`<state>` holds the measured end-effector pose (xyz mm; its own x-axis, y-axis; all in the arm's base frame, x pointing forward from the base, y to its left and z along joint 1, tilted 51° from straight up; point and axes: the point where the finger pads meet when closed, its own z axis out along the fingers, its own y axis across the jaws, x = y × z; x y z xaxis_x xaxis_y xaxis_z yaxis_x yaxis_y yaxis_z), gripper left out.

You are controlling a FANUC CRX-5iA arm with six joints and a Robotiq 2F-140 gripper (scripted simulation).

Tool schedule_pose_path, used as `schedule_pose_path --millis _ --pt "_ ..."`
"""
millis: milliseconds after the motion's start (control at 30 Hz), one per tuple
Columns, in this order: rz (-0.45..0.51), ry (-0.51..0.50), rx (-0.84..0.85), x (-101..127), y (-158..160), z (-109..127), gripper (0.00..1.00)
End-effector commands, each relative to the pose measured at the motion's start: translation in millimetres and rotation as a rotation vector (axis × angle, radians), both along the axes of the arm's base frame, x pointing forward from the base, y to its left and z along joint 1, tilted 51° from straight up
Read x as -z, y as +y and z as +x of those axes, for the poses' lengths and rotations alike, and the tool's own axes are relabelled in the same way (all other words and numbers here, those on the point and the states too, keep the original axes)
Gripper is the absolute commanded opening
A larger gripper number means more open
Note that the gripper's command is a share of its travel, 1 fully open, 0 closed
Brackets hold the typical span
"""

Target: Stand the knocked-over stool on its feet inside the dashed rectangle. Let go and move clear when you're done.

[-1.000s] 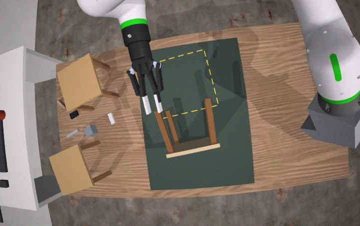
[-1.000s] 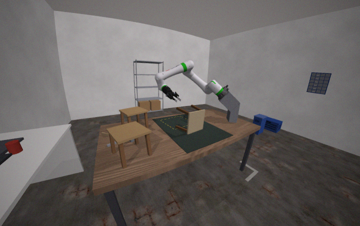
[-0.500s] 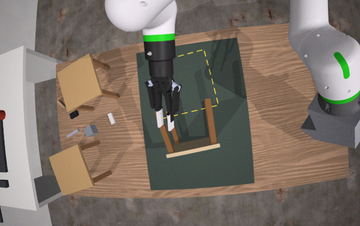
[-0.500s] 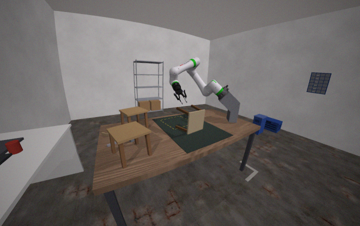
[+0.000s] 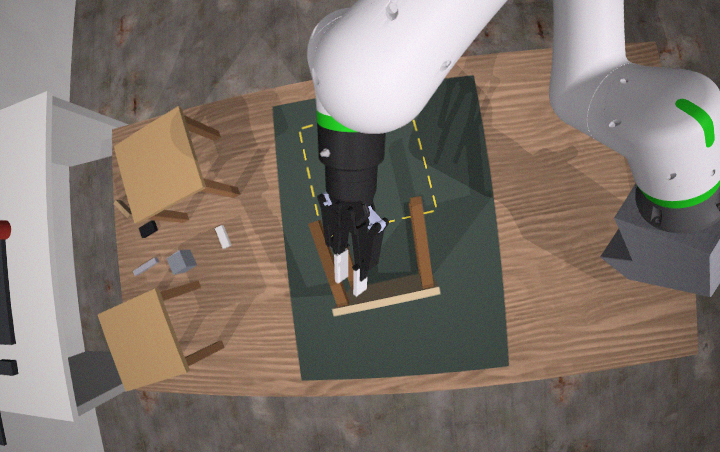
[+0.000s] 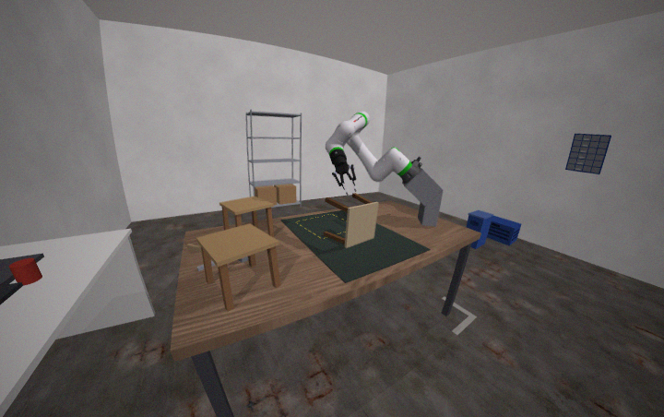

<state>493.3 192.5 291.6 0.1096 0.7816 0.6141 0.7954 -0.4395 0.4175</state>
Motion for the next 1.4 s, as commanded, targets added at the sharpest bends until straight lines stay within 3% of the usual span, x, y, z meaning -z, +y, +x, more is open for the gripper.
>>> schedule_pose_path --millis 0,300,700,967,1000,1233,1367 --pt "-0.078 -0.027 0.266 29 16 -9 0.33" --pt "-0.045 0.033 0.385 64 41 -20 0.33" --pt "-0.075 0.073 0.611 74 49 -24 0.33" --pt "-0.127 0.043 0.787 74 49 -24 0.33" --pt "-0.154 0.014 0.884 74 49 -24 0.33" --pt "-0.221 -0.068 1.125 74 49 -24 0.33" --pt "-0.225 -0.072 1.137 74 49 -24 0.33"
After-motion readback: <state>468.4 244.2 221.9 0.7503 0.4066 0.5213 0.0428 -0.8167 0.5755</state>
